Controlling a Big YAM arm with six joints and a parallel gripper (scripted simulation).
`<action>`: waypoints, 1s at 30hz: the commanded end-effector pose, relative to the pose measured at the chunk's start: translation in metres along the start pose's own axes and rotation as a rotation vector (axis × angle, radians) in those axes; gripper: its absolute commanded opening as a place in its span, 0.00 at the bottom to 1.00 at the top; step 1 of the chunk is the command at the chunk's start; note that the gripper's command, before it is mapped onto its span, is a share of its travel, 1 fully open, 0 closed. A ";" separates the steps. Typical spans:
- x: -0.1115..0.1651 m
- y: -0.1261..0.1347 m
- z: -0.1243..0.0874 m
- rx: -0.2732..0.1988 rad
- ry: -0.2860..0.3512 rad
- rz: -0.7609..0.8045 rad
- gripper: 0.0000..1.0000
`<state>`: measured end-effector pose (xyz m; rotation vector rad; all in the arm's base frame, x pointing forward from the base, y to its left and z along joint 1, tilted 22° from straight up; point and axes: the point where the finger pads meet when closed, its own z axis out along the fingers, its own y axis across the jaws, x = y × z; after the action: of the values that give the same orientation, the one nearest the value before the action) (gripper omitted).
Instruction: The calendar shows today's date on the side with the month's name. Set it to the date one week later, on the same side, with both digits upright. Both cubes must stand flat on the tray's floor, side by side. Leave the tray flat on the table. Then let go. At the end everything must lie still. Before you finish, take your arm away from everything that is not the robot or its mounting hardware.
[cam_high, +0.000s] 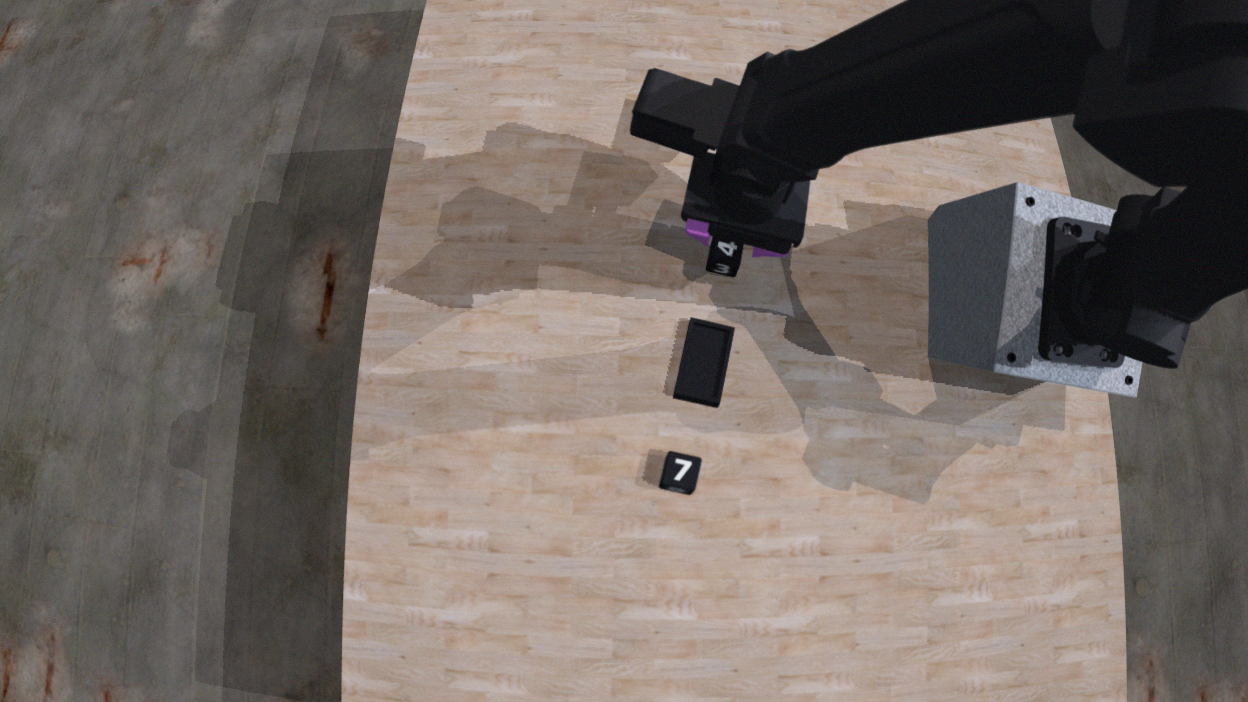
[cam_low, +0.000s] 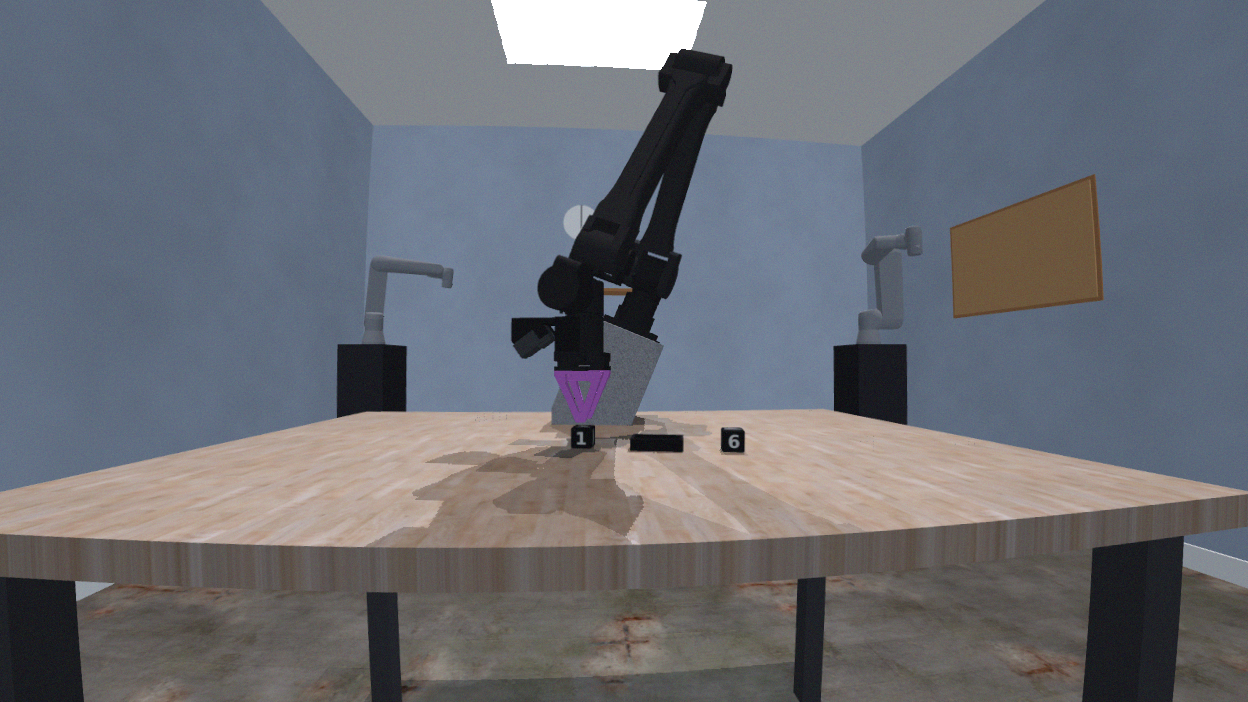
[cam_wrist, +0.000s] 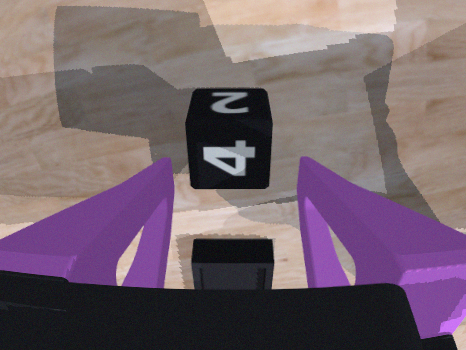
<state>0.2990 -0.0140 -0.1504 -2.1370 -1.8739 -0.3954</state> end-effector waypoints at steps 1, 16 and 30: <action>0.004 0.001 -0.002 -0.011 -0.001 0.002 0.45; 0.004 0.001 -0.002 -0.011 -0.001 0.002 0.45; 0.002 0.010 -0.001 -0.006 0.000 0.004 0.45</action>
<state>0.2990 -0.0138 -0.1504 -2.1371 -1.8736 -0.3951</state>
